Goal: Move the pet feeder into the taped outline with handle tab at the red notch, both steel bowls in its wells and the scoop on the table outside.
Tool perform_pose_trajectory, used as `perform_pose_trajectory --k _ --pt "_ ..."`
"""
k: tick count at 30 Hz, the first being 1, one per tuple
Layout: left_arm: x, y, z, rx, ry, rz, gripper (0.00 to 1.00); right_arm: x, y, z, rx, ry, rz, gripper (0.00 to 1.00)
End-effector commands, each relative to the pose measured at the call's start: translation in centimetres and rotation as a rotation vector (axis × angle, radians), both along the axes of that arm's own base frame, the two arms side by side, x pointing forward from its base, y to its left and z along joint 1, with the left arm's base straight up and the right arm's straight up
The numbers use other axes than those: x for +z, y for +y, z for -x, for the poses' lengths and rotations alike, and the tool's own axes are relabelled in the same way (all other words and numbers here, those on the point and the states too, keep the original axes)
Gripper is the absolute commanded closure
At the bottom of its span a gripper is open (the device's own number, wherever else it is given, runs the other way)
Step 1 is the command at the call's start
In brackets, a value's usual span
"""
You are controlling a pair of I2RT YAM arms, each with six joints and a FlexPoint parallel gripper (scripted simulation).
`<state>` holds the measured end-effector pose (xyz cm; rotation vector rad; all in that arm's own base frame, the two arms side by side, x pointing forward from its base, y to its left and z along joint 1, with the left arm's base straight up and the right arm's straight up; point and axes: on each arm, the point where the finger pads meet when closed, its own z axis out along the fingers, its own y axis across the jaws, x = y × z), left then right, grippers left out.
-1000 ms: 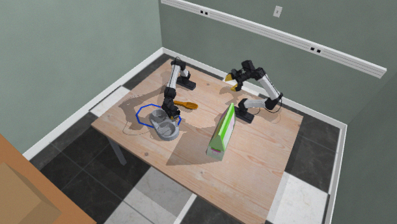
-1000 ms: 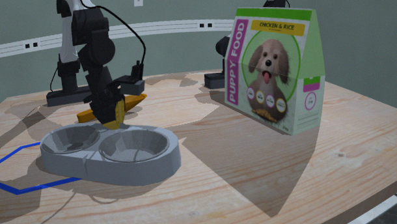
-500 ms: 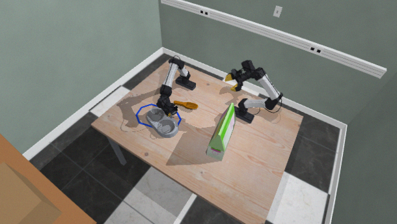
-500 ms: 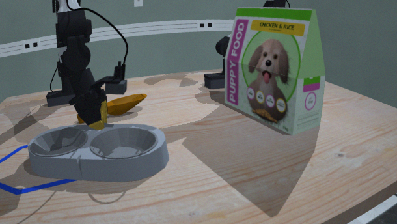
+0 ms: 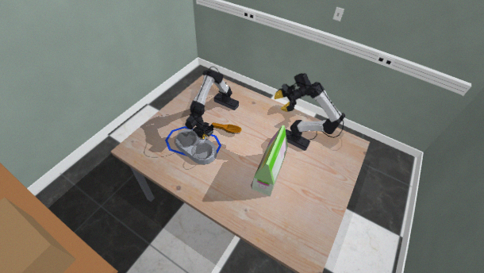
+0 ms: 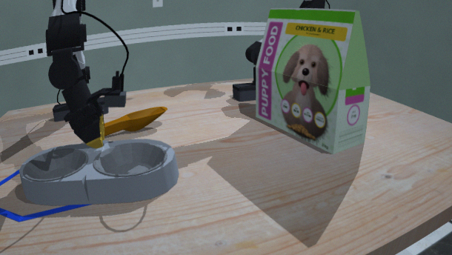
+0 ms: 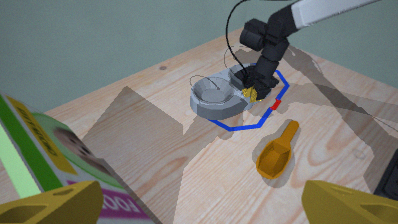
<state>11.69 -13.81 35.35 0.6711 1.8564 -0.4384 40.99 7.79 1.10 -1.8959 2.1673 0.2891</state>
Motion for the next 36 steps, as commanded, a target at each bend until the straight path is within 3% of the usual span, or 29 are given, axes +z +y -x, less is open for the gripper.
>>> perform_pose_trajectory --k 1,27,36 --pt "1.1 -0.3 0.0 0.002 0.000 0.031 0.00 0.7 -1.4 0.9 0.076 0.009 0.007 0.95" --pt "1.1 -0.3 0.0 0.002 0.000 0.031 0.00 0.1 -3.4 1.2 0.130 0.024 0.007 0.95" --pt "1.1 -0.3 0.0 0.002 0.000 0.031 0.00 -0.1 -5.3 2.6 0.300 0.033 0.014 0.95"
